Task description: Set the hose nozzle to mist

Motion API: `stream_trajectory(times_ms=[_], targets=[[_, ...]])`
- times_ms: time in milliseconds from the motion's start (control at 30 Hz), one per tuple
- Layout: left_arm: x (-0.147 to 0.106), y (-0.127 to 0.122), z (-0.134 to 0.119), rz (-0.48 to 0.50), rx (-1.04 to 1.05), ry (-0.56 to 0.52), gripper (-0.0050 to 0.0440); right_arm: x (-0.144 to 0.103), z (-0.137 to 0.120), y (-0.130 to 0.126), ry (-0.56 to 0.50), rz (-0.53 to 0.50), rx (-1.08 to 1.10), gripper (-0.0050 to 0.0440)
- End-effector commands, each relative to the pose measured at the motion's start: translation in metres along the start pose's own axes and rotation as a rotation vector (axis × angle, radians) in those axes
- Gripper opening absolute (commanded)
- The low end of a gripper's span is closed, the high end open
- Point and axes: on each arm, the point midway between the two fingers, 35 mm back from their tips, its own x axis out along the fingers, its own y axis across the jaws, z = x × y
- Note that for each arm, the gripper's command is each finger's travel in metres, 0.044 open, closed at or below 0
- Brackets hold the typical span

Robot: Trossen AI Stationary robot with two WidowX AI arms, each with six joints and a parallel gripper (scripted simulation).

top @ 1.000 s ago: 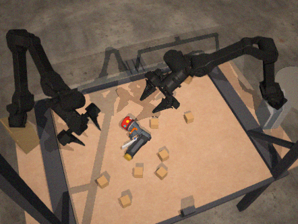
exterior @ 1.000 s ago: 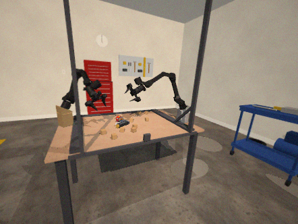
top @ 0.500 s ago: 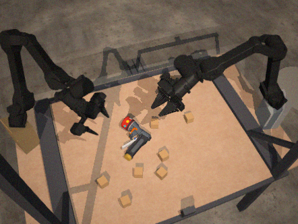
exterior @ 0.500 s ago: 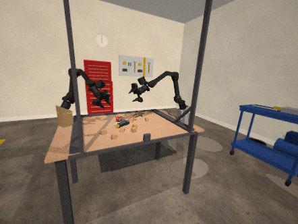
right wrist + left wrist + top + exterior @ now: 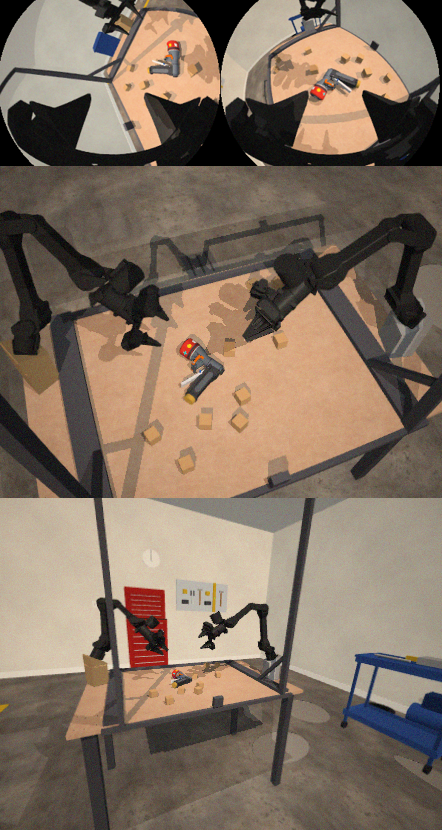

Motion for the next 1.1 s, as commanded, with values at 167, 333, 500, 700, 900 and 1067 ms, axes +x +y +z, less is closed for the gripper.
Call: stream_trajectory(times_ms=[167, 333, 500, 700, 900, 1067], targets=[[-0.005, 0.036, 0.012, 0.061, -0.145, -0.074, 0.0396, -0.015, -0.014, 0.012, -0.028, 0.023, -0.181, 0.0397], [-0.009, 0.057, 0.015, 0.100, -0.228, -0.114, 0.0396, -0.021, -0.024, 0.012, -0.033, 0.020, -0.291, 0.0397], [-0.013, 0.074, 0.017, 0.131, -0.288, -0.146, 0.0396, -0.025, -0.033, 0.011, -0.036, 0.018, -0.378, 0.0397], [-0.019, 0.095, 0.018, 0.172, -0.354, -0.185, 0.0396, -0.031, -0.044, 0.010, -0.037, 0.015, -0.482, 0.0397], [-0.029, 0.119, 0.020, 0.218, -0.430, -0.241, 0.0396, -0.038, -0.056, 0.008, -0.043, 0.012, -0.611, 0.0397], [-0.036, 0.135, 0.020, 0.249, -0.475, -0.279, 0.0396, -0.044, -0.064, 0.006, -0.045, 0.009, -0.696, 0.0397]])
